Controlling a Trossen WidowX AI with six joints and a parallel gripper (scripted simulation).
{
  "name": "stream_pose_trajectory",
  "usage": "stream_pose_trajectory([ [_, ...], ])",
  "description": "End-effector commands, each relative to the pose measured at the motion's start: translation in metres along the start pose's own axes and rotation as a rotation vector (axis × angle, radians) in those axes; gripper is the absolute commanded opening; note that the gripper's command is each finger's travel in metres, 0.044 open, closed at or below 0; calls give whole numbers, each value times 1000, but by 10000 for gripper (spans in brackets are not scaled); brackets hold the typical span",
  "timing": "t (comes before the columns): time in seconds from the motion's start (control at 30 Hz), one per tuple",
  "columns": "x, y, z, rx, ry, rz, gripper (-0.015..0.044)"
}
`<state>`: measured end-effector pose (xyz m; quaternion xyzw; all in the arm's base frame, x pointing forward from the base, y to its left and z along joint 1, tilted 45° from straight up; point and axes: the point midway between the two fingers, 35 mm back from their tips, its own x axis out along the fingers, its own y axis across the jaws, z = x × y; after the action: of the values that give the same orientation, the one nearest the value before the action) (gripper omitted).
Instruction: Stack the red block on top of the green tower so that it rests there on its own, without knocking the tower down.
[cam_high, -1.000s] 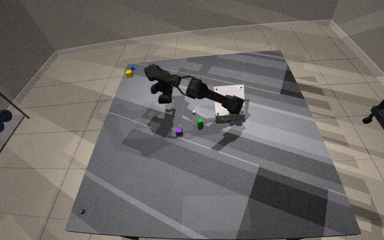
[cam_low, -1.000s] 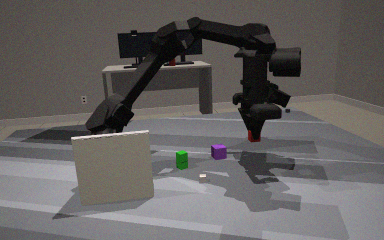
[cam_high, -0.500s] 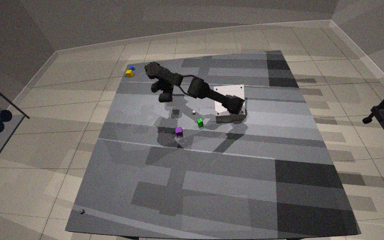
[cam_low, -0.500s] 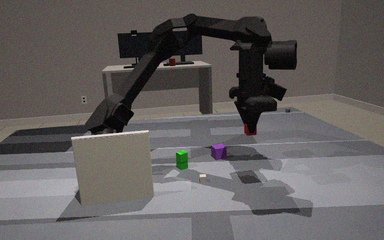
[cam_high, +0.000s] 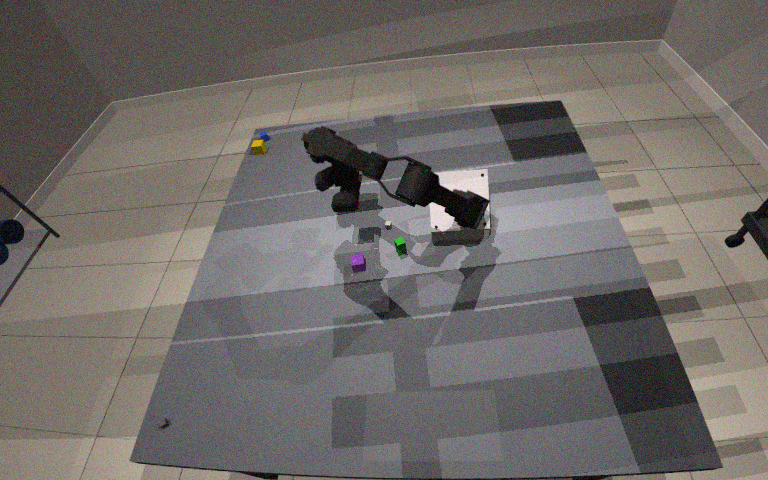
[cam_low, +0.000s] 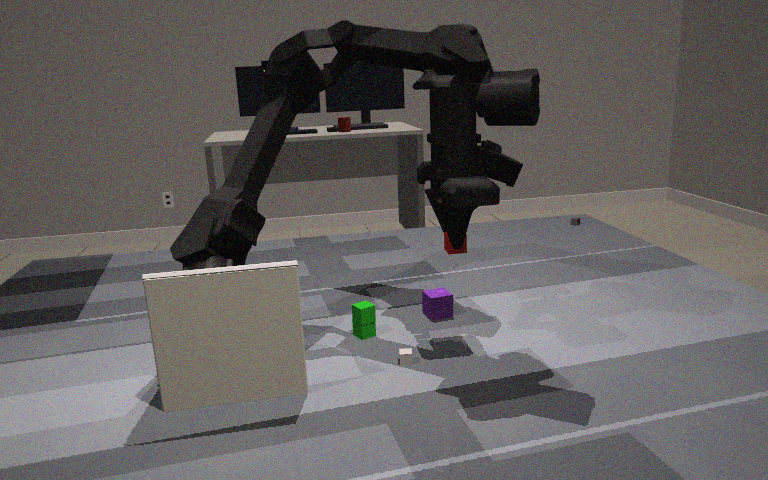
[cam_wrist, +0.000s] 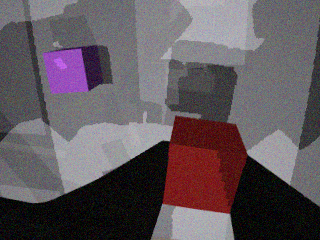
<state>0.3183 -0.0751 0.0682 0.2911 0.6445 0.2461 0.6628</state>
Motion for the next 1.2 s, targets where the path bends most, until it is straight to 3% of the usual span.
stream_pose_trajectory([
  [0.0, -1, 10, -18, -1, 6, -2, 0],
  [0.87, 15, 59, -121, 3, 11, 1, 0],
  [1.17, 27, 56, -119, 3, 10, 0, 0],
])
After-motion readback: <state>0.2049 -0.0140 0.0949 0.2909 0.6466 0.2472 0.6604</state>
